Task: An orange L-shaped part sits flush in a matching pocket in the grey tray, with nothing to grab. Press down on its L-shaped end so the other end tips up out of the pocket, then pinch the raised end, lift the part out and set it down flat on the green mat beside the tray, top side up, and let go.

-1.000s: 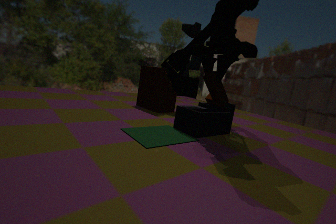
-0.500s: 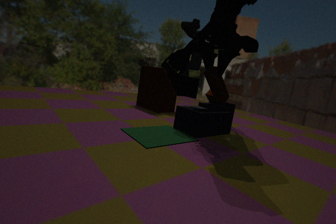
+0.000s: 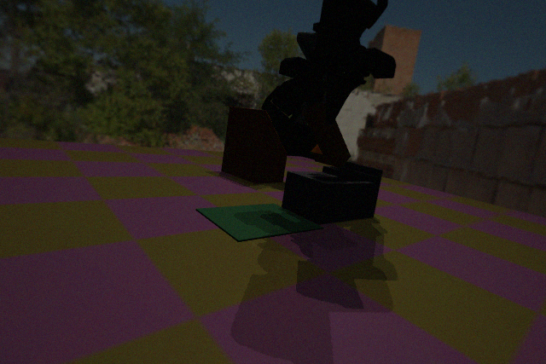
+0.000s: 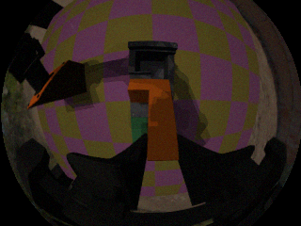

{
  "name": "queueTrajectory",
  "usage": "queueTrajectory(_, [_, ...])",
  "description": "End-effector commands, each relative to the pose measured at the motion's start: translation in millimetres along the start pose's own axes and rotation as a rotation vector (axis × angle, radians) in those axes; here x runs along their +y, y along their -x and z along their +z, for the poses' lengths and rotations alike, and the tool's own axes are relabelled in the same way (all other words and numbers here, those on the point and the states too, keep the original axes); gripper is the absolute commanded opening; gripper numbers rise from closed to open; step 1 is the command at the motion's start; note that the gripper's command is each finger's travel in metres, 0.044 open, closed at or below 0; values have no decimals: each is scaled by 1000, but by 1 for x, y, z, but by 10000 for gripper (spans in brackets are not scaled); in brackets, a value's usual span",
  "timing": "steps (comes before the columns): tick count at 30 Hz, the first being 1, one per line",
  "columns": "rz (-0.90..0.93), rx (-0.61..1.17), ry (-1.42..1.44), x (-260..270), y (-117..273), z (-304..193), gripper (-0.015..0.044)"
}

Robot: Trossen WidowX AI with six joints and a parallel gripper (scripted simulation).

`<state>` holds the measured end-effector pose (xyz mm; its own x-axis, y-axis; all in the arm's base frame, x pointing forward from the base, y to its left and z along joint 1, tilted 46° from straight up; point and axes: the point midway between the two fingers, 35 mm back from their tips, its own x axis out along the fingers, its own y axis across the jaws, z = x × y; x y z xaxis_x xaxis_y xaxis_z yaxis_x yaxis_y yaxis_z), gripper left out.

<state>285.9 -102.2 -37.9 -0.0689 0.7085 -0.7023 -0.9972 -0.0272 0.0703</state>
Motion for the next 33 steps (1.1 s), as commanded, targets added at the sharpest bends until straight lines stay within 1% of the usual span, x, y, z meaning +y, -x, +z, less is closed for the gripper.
queueTrajectory(1, [1, 4, 6, 1, -1, -18, 0])
queueTrajectory(19, [0, 9, 6, 10, 1, -104, 0])
queueTrajectory(25, [0, 9, 6, 10, -1, -107, 0])
queueTrajectory(33, [0, 9, 7, 10, -12, -107, 0])
